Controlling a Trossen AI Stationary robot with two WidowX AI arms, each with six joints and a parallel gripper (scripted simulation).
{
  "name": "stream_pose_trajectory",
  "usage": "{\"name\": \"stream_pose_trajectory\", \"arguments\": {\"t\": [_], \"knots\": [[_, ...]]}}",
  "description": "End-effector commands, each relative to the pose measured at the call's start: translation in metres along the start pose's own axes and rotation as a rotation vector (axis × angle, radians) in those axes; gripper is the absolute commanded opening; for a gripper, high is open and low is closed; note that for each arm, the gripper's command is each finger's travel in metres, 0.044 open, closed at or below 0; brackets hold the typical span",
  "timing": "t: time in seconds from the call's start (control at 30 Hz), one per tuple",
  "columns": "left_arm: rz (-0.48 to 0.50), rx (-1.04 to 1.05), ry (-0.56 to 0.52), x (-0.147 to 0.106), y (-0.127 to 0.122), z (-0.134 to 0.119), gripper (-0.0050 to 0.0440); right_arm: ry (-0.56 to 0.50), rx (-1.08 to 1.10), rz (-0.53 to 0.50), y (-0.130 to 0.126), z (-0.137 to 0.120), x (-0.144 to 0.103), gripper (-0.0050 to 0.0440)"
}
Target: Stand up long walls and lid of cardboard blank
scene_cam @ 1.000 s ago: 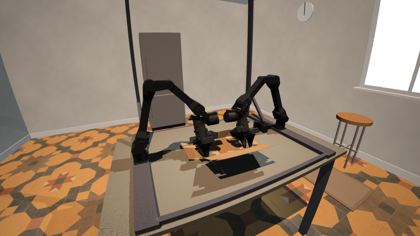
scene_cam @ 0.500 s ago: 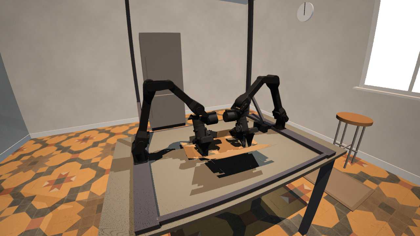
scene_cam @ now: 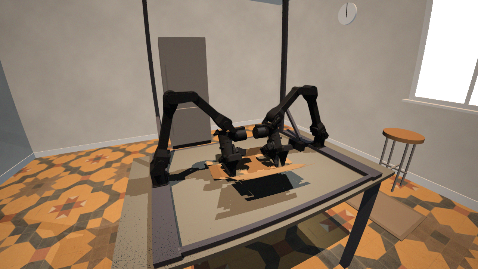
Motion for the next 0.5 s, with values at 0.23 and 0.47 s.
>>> {"name": "stream_pose_trajectory", "arguments": {"t": [0.23,0.47], "knots": [[-0.043,0.018,0.016,-0.0013,-0.0239,-0.007,0.0227,-0.018,-0.014,0.04,0.0214,0.0099,-0.0048,0.0226],[-0.04,0.013,0.018,-0.0036,-0.0275,-0.009,0.0227,-0.016,-0.006,0.037,0.0266,0.0125,-0.0078,0.0226]]}}
Point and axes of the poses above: on each arm, the point midway between the two fingers, 35 mm back from their tips, its own x axis out along the fingers, its own y axis across the jaws, z = x × y, the point moved 2 cm from there along -x, back along the fingers, and after that the axes turned 15 degrees about -x, right-handed, at the moved point
